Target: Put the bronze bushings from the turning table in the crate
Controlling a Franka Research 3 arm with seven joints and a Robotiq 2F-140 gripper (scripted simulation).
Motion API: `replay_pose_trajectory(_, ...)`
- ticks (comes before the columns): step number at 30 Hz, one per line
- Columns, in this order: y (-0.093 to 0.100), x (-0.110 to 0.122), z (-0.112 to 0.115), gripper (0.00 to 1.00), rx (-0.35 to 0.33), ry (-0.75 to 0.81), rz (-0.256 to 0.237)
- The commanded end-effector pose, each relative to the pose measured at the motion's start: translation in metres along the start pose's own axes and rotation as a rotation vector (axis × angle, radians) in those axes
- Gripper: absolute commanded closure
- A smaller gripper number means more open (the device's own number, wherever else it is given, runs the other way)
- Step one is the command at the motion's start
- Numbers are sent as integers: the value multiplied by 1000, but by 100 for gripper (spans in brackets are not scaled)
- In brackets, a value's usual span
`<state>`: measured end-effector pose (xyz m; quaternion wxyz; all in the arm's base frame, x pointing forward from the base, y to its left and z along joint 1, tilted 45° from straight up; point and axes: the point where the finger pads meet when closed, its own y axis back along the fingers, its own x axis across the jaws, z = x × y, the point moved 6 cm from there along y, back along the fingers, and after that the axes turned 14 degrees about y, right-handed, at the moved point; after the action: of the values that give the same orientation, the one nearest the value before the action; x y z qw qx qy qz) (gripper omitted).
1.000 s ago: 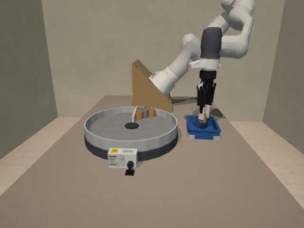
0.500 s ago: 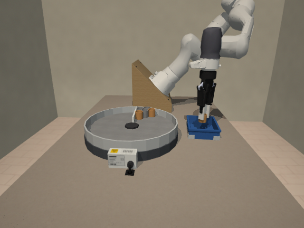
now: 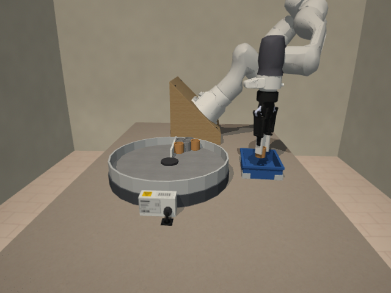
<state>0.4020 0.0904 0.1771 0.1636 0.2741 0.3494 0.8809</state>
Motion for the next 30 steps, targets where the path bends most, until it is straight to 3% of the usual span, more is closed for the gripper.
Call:
replay_pose_trajectory(1,-1,-1,1,100,0,6,-4)
replay_pose_trajectory(30,-39,-1,2,100,0,6,-4)
